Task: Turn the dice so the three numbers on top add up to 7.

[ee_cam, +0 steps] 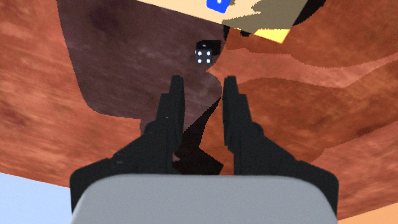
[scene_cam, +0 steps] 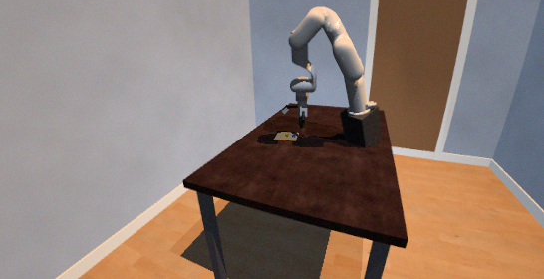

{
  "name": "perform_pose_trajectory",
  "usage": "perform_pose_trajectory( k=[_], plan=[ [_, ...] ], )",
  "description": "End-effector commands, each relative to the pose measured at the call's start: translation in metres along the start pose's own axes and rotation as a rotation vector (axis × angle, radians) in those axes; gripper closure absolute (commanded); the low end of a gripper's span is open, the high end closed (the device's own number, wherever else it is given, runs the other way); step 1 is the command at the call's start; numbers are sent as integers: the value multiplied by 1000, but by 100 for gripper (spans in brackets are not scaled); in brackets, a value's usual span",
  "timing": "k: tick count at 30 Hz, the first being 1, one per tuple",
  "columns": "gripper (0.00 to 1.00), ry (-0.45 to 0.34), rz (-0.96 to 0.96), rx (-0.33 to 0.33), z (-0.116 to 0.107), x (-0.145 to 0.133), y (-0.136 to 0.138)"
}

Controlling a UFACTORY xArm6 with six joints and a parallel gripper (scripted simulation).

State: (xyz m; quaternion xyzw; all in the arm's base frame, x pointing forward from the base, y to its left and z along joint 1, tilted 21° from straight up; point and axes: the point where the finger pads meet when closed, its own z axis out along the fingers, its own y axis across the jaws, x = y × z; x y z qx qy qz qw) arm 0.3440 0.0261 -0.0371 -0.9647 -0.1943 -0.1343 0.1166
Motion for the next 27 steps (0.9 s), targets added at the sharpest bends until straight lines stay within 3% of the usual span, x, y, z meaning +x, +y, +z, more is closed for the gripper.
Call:
perform_pose_trajectory(
  k=[1,27],
  plan=[
    [69,2,0,-1,0,1,0],
    [69,1,0,-1,13,1,0]
  ],
)
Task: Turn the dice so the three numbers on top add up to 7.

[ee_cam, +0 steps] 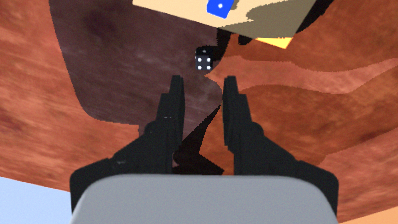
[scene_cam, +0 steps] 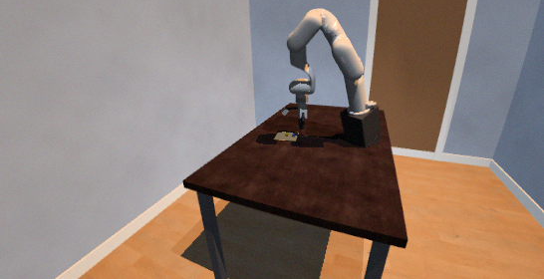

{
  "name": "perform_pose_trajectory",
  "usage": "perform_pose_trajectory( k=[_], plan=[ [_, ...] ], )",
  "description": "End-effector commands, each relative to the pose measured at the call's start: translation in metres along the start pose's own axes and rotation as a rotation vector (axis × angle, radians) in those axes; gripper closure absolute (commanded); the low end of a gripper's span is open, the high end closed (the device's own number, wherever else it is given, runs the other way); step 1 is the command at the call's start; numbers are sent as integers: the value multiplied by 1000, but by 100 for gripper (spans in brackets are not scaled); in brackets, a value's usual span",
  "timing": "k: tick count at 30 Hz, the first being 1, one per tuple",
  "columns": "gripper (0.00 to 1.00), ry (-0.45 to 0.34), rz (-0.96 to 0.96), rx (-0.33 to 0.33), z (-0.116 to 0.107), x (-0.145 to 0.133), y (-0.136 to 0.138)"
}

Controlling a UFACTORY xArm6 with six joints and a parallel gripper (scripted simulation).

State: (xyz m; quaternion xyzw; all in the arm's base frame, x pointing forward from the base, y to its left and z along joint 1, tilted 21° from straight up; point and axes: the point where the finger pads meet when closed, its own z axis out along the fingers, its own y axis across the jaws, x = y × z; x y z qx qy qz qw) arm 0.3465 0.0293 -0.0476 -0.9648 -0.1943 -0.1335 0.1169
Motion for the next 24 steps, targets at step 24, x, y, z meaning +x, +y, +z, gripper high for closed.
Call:
perform_pose_trajectory(
  k=[24],
  plan=[
    [69,3,0,-2,33,1,1]
  ],
)
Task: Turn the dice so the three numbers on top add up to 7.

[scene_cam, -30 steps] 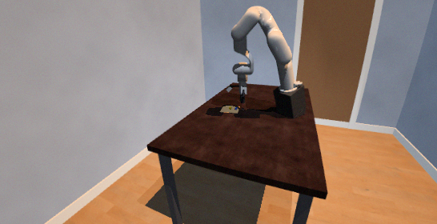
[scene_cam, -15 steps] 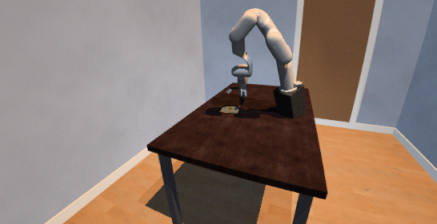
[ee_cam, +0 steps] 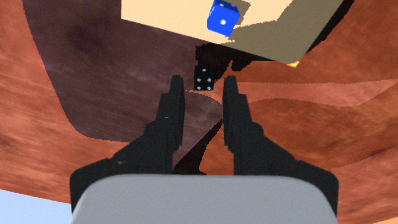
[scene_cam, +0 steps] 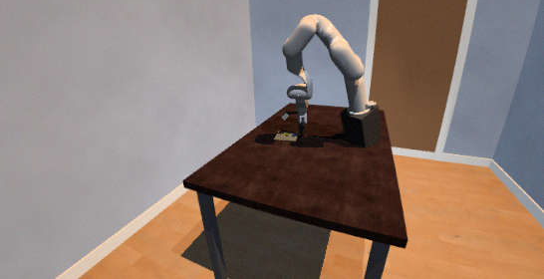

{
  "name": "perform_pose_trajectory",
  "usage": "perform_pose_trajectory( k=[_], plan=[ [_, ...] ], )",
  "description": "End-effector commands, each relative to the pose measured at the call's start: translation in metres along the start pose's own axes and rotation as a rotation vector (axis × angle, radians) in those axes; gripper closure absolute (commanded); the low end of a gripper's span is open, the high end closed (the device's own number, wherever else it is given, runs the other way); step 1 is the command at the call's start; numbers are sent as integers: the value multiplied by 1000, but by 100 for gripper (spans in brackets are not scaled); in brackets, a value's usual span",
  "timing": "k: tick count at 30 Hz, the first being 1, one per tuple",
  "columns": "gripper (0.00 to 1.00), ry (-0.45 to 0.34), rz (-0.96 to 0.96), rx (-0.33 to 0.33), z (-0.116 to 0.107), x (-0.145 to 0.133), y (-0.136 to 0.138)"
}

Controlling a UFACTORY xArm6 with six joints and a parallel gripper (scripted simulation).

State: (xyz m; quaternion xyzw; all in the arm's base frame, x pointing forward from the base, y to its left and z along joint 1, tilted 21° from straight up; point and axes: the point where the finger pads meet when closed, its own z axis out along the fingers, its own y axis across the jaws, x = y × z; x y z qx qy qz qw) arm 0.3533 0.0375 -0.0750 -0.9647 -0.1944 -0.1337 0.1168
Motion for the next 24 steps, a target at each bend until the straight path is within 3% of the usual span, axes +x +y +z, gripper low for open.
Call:
perform_pose_trajectory(
  k=[1,24],
  plan=[
    [69,2,0,-1,5,1,0],
    [69,2,0,-1,10,1,0]
  ],
)
